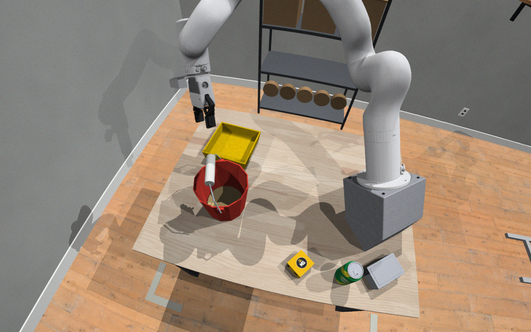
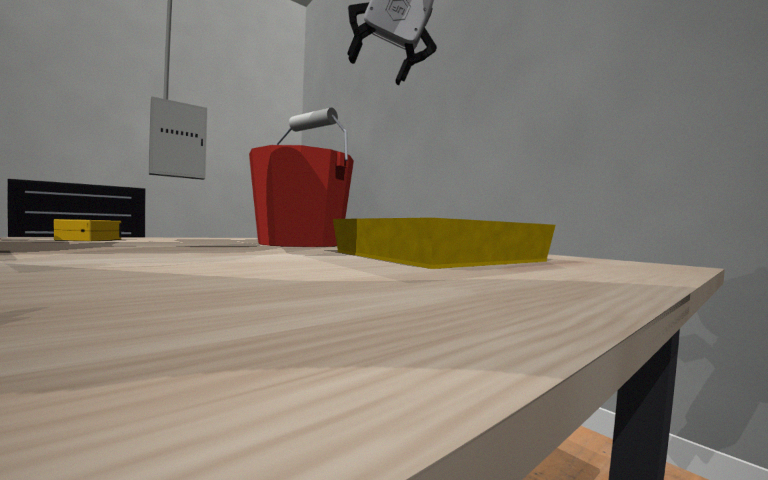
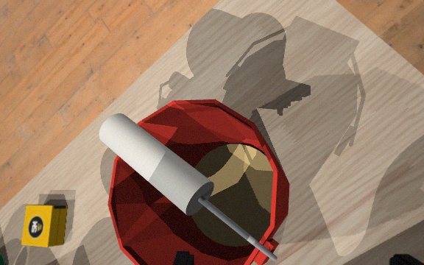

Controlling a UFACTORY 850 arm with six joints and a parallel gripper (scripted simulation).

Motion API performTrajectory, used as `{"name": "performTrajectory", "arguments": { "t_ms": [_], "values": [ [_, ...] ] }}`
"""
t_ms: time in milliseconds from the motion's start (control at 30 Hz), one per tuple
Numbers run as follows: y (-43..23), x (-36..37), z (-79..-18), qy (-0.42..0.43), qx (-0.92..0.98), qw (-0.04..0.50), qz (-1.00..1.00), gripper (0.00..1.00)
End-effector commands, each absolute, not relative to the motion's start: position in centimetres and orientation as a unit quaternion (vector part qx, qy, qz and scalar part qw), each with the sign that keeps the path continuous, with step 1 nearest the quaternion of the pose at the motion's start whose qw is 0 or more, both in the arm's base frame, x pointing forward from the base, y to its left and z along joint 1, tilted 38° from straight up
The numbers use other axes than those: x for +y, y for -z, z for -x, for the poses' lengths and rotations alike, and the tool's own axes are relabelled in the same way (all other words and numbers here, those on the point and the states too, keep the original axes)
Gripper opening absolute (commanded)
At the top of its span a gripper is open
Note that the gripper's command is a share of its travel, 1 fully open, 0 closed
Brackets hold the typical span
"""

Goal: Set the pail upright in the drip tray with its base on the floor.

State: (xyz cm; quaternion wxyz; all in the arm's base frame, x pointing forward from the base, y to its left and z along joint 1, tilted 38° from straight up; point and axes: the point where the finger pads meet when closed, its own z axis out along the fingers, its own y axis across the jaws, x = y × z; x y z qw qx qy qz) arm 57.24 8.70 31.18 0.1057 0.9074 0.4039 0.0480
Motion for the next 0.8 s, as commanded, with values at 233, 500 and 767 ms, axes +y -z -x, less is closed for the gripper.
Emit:
{"name": "performTrajectory", "arguments": {
  "t_ms": [233,500,767],
  "values": [
    [-27.7,12.3,-55.7,0.021,0.54,0.172,-0.824,1.0],
    [-25.5,15.0,-54.9,0.065,0.629,0.222,-0.742,1.0],
    [-23.9,17.5,-54.3,0.099,0.698,0.267,-0.657,1.0]
  ]
}}
